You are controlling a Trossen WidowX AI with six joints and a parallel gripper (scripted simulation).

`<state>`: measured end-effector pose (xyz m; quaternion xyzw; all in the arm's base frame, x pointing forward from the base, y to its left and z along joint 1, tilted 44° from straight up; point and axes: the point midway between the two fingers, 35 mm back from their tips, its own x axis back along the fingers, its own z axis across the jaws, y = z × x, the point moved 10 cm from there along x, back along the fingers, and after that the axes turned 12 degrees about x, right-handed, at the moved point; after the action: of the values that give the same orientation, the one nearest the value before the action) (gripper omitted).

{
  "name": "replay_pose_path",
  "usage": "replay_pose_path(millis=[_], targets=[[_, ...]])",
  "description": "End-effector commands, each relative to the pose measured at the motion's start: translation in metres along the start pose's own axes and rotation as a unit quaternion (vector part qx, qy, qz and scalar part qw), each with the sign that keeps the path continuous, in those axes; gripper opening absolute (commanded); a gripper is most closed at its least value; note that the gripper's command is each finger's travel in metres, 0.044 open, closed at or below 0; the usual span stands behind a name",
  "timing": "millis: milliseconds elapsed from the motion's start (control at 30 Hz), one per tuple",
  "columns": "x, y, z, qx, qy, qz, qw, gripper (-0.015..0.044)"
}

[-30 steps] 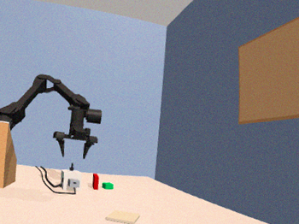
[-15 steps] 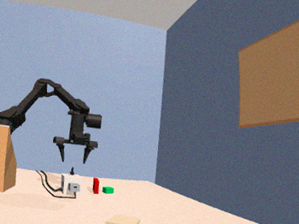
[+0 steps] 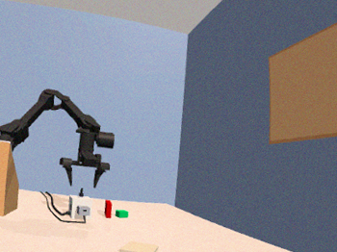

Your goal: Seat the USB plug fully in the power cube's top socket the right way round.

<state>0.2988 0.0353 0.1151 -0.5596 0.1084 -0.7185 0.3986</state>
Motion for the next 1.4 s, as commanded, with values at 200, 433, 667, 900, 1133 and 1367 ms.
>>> replay_pose_path(millis=[200,433,667,900,1133,1367], targets=[[-0.0114,-0.0004,-0.0021,-0.004,-0.002,0.004,1.000,0.0440],[-0.0101,-0.0003,-0.0007,-0.001,-0.001,0.002,1.000,0.0387],[-0.0101,-0.0003,-0.0007,-0.001,-0.001,0.002,1.000,0.0204],[-0.0101,-0.0003,-0.0007,-0.001,-0.001,0.002,1.000,0.0020],[-0.0101,-0.0003,-0.0007,-0.001,-0.001,0.002,1.000,0.0000],[-0.0101,-0.0003,-0.0007,-0.001,-0.001,0.002,1.000,0.0000]])
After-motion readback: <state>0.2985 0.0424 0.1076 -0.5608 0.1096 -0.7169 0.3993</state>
